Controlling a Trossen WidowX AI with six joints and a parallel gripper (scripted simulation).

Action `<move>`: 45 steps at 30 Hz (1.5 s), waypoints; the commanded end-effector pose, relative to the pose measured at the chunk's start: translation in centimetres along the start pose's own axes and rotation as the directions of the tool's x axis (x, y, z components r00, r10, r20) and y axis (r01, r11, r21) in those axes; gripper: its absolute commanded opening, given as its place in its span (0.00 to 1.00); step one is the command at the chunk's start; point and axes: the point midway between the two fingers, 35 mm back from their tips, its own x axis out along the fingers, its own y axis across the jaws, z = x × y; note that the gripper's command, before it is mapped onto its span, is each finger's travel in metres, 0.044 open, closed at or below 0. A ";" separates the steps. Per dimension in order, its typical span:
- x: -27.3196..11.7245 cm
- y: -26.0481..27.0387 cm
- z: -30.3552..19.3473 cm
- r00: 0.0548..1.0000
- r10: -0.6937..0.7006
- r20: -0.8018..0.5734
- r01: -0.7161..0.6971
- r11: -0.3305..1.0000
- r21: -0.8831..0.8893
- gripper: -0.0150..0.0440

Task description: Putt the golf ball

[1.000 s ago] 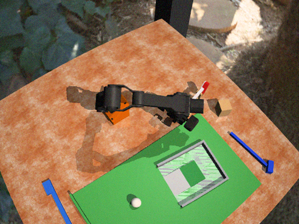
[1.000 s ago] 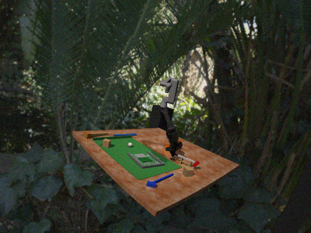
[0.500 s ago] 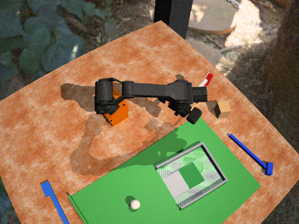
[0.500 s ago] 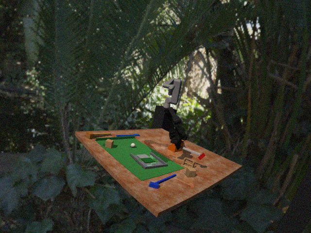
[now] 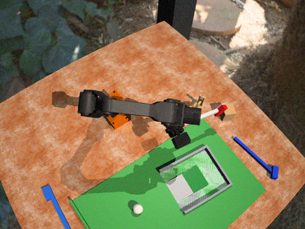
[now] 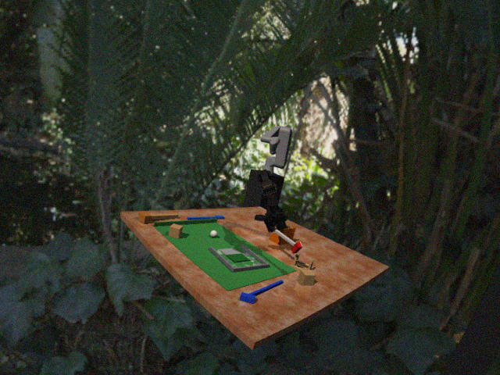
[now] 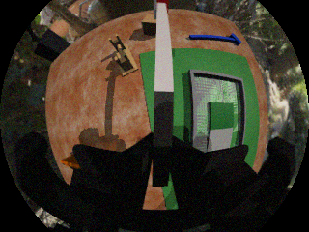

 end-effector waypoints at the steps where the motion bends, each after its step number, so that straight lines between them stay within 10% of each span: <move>1: -1.2 -1.2 -2.8 1.000 -0.017 -0.006 0.018 0.990 0.143 0.25; 25: -5.6 -3.2 -19.7 0.990 -0.072 -0.120 0.140 0.571 0.809 0.25; 45: -7.7 0.9 -30.4 0.969 -0.065 -0.240 0.244 0.046 0.969 0.25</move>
